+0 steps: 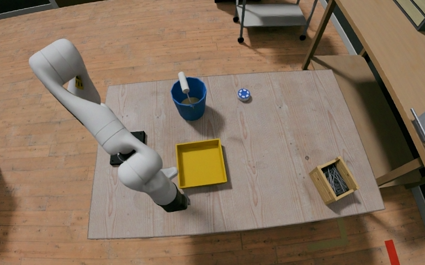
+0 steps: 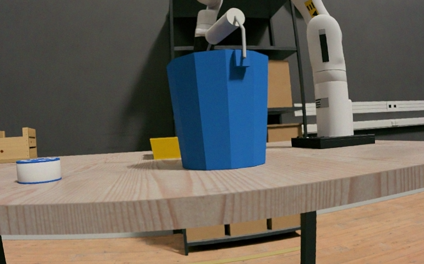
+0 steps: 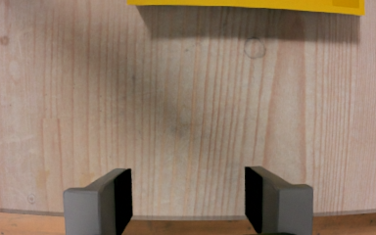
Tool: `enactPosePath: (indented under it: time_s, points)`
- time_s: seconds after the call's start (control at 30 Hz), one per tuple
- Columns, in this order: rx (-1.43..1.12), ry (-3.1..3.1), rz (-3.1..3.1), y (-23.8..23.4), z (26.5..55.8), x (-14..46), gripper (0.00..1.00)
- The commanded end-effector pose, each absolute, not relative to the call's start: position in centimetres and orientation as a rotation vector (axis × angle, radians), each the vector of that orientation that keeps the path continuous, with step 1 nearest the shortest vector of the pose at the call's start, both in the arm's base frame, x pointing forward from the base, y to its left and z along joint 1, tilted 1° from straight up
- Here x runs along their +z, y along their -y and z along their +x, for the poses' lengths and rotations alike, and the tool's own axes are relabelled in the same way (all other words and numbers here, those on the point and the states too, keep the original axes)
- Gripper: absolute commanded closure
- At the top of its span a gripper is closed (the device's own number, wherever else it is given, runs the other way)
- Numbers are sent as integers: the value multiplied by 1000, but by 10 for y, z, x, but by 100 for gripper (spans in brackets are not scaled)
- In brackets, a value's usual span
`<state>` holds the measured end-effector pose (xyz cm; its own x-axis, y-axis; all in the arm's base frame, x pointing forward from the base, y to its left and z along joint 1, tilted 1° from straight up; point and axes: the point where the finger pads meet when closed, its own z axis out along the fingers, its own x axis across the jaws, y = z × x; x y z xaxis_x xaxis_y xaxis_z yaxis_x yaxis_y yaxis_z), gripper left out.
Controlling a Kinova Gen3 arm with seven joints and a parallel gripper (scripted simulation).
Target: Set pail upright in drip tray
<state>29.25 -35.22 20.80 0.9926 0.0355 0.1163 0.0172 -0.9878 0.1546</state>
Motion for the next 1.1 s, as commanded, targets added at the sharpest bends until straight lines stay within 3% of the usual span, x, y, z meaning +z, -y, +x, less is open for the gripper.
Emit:
enactPosePath:
  time_s: [0.0, 0.67, 1.07]
  points:
    - [180, -40, 2980, 353, 293, 209, 0]
    - [180, -35, 2983, 351, 294, 209, 0]
    - [189, -57, 3007, 316, 324, 215, 0]
